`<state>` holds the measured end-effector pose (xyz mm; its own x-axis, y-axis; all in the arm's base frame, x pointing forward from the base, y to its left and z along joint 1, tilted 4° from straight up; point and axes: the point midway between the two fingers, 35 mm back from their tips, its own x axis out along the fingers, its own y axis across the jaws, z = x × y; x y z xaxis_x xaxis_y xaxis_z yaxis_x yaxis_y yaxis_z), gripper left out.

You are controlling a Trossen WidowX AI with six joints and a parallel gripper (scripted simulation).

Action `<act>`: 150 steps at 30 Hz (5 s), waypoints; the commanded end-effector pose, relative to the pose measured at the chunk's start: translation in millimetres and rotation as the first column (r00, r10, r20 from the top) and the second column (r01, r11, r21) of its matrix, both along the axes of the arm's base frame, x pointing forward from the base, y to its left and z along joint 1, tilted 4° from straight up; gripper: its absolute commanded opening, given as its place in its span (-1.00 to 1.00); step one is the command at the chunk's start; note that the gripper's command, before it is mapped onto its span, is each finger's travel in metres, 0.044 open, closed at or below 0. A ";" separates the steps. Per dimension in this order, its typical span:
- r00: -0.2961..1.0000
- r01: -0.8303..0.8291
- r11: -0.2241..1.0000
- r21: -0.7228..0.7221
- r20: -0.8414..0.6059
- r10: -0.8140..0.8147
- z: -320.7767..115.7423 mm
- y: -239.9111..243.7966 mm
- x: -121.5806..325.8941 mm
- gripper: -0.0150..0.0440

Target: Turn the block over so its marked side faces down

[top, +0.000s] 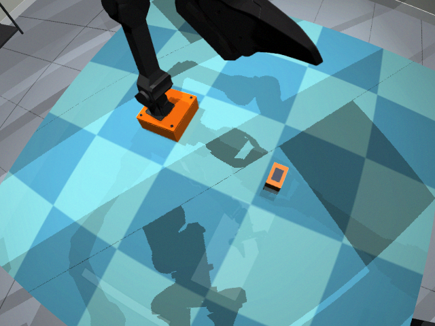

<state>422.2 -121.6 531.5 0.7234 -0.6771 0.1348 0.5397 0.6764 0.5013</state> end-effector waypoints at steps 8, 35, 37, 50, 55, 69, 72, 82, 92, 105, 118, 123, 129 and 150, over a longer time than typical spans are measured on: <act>0.901 -0.154 0.986 -0.071 -0.419 0.111 -100.5 24.8 48.5 1.00; -0.493 -0.400 0.610 0.684 -0.721 0.486 -462.6 138.4 -45.4 1.00; -0.528 -0.378 0.594 0.710 -0.692 0.492 -468.0 141.6 -53.5 1.00; -0.528 -0.378 0.594 0.710 -0.692 0.492 -503.2 139.5 -50.2 1.00; -0.528 -0.378 0.594 0.710 -0.692 0.492 -518.3 138.1 -48.8 1.00; -0.528 -0.378 0.594 0.710 -0.692 0.492 -538.9 138.9 -49.0 1.00; -0.528 -0.378 0.594 0.710 -0.692 0.492 -543.8 139.1 -49.3 1.00; -0.528 -0.378 0.594 0.710 -0.692 0.492 -551.0 139.4 -49.8 0.64; -0.528 -0.378 0.594 0.710 -0.692 0.492 -551.0 139.4 -49.8 0.35; -0.528 -0.378 0.594 0.710 -0.692 0.492 -551.0 139.4 -49.8 0.06; -0.511 -0.393 0.592 0.704 -0.702 0.495 -522.3 138.2 -48.3 -0.49; -0.454 -0.442 0.585 0.680 -0.732 0.508 -526.3 138.1 -46.7 -0.49; -0.383 -0.499 0.578 0.646 -0.762 0.522 -529.7 137.9 -45.8 -0.49; -0.124 -0.674 0.556 0.486 -0.817 0.563 -529.8 137.4 -52.8 -0.49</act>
